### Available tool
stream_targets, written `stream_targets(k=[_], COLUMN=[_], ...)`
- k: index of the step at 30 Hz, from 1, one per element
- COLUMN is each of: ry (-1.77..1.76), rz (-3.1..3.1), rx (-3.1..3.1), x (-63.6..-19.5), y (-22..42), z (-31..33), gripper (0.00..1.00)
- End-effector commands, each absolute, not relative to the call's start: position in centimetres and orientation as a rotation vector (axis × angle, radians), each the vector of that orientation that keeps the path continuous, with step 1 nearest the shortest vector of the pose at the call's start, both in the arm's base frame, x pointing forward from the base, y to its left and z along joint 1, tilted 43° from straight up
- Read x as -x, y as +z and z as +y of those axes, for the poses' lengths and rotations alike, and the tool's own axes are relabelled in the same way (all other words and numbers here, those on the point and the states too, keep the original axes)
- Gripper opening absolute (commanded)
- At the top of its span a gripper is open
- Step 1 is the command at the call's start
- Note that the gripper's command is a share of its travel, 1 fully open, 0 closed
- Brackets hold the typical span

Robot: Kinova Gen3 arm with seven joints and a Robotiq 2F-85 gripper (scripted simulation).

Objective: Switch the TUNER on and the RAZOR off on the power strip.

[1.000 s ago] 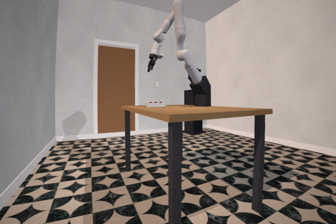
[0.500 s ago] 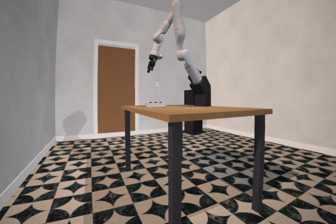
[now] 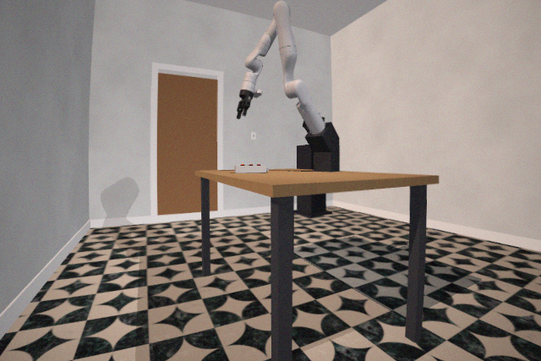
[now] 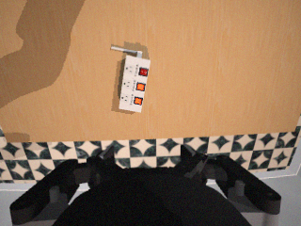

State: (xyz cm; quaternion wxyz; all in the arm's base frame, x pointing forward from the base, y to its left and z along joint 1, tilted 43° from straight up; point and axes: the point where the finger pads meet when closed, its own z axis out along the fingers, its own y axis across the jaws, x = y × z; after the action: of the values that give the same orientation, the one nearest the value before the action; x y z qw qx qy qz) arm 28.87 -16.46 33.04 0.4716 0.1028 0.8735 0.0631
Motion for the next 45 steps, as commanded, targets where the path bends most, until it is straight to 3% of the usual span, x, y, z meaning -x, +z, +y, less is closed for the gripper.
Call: stream_targets(k=[1,45], ry=[0.16,0.128], rz=[2.141,2.171], rx=[-0.243,-0.139], x=[-29.0,-30.4], y=[33.0,31.1], z=[-16.2,-16.6], gripper=[1.0,1.0])
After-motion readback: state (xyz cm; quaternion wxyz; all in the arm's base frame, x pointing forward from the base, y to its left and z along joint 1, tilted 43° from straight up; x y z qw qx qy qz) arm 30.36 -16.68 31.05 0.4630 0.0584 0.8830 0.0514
